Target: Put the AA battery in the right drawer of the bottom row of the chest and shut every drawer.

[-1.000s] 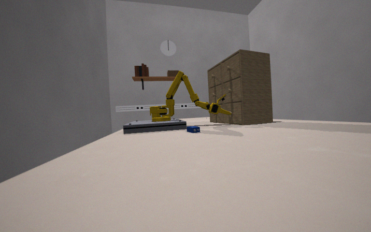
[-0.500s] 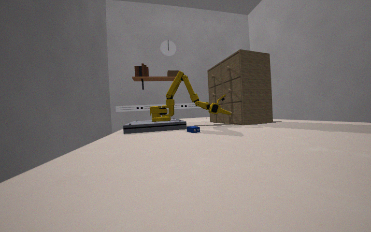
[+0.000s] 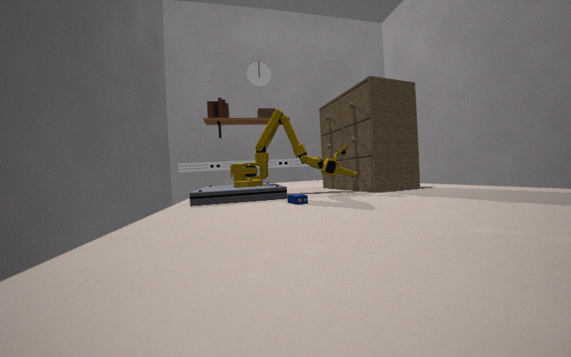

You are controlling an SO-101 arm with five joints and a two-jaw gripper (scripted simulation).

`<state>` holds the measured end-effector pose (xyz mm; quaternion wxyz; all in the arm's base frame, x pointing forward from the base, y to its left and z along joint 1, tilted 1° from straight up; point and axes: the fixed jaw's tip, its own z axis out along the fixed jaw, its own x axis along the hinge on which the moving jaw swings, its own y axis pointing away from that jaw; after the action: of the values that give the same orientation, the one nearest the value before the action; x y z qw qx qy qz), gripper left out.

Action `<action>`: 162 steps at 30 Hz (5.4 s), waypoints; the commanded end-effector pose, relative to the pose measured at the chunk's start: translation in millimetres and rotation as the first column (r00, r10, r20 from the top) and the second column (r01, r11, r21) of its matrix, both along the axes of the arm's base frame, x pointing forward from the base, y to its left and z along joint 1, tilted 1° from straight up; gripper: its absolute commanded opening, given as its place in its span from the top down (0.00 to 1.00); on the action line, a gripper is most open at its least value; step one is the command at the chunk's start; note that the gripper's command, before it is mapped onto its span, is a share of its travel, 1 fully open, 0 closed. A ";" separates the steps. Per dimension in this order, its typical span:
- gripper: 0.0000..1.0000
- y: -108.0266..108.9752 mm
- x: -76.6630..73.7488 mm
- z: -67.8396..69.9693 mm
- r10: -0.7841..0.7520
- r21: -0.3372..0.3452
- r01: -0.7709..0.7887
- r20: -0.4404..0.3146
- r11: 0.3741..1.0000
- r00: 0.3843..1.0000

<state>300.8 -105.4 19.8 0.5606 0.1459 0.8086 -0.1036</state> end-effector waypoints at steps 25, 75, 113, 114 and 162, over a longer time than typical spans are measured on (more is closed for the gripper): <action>0.88 0.3 0.3 1.3 0.001 0.000 -0.001 0.004 1.000 1.000; 0.79 -3.4 -49.5 1.1 -0.070 -0.019 0.070 0.011 0.997 0.997; 0.79 -3.0 -54.6 30.6 -0.060 0.071 0.079 -0.244 0.994 0.968; 0.79 -2.6 -55.6 31.8 -0.059 0.073 0.080 -0.252 0.994 0.966; 0.79 36.9 -142.3 74.1 0.001 0.187 0.122 -0.553 0.975 0.833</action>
<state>162.5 -68.7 88.1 0.2795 0.1945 0.9377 -0.0684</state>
